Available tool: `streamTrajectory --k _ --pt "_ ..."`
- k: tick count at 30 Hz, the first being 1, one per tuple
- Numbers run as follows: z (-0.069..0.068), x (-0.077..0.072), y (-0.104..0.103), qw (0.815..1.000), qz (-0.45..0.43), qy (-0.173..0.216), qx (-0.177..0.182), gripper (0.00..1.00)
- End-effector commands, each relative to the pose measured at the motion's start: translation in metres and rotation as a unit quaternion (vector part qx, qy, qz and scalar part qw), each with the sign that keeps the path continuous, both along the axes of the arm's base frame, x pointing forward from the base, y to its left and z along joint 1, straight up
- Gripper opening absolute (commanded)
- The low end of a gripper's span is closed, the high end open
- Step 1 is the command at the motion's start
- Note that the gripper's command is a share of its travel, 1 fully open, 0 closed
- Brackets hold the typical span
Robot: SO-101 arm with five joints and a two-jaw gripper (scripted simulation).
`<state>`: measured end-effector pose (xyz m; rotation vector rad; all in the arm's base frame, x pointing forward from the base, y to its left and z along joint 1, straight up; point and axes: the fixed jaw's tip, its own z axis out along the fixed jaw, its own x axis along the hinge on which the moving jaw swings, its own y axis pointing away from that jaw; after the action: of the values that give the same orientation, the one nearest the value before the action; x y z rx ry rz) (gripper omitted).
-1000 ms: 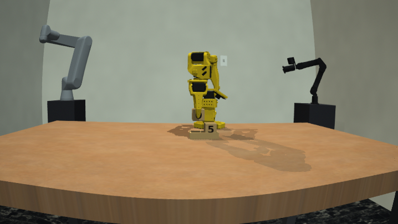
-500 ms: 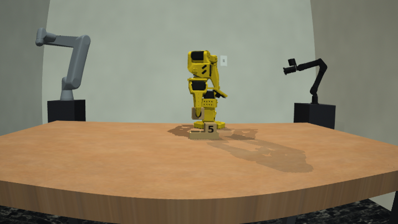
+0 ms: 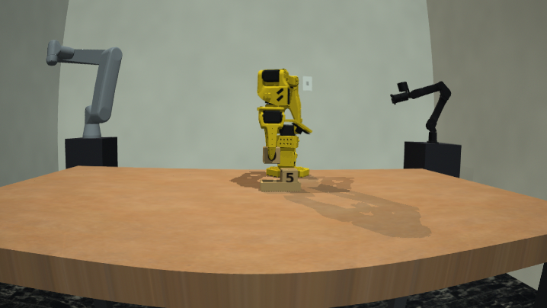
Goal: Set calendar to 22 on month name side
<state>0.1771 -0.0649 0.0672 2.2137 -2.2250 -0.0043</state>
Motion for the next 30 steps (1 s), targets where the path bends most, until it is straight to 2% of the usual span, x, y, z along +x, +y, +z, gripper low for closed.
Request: streamTrajectory --k 1,30 --pt "0.008 0.005 -0.003 1.000 -0.006 -0.021 -0.007 0.00" --pt "-0.003 0.003 -0.003 1.000 -0.004 -0.021 -0.007 0.00"
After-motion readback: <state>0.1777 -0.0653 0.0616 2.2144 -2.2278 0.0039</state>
